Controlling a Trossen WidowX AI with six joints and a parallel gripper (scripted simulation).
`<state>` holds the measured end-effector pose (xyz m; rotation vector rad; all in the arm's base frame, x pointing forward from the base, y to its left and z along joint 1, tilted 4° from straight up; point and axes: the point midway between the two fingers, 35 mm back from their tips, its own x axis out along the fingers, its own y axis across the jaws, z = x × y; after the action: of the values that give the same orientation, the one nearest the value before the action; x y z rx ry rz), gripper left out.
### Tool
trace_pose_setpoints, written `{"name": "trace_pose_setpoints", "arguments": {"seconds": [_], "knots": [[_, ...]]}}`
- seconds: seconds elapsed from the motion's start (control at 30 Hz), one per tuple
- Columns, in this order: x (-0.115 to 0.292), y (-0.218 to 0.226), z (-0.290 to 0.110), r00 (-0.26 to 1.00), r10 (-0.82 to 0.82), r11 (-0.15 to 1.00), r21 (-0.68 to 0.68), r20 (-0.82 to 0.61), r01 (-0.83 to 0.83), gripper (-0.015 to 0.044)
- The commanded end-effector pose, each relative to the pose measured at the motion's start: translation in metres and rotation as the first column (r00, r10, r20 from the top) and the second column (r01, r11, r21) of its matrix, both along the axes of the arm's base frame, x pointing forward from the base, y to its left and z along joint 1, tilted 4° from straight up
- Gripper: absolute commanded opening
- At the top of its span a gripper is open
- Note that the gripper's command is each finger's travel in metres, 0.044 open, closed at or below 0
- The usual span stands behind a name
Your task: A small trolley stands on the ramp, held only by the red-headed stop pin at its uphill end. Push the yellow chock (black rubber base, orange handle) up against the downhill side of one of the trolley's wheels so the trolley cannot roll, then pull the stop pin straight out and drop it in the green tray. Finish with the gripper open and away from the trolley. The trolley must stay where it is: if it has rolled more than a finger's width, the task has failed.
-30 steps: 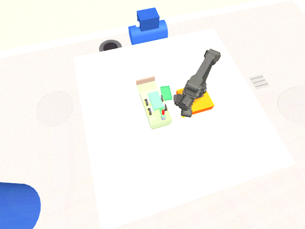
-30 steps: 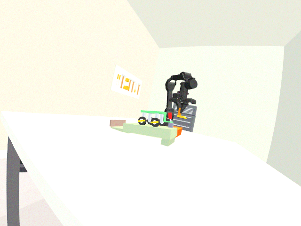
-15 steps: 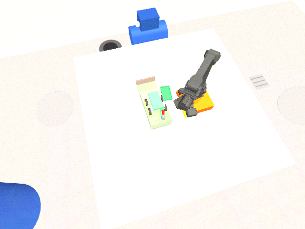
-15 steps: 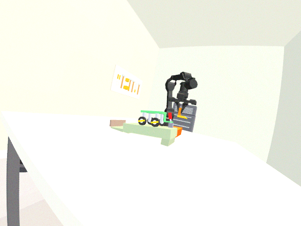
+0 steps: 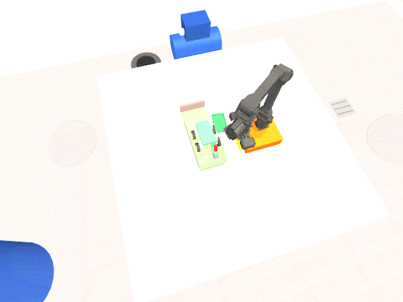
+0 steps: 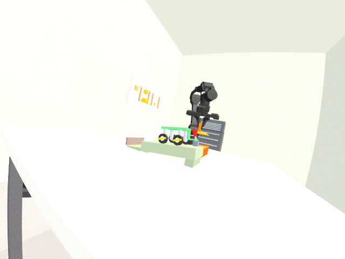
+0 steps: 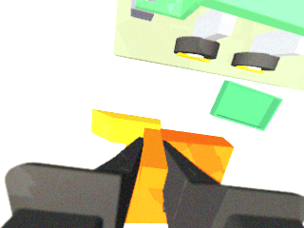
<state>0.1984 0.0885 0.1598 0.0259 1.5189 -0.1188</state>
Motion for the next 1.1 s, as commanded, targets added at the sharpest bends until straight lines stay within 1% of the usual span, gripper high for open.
{"name": "trace_pose_setpoints", "arguments": {"seconds": [0.0,1.07], "knots": [[0.001,-0.013,0.0,1.0,0.005,1.0,0.004,0.001,-0.005,0.0],[0.022,-0.119,0.0,1.0,0.005,1.0,-0.006,0.004,-0.005,0.0]]}}
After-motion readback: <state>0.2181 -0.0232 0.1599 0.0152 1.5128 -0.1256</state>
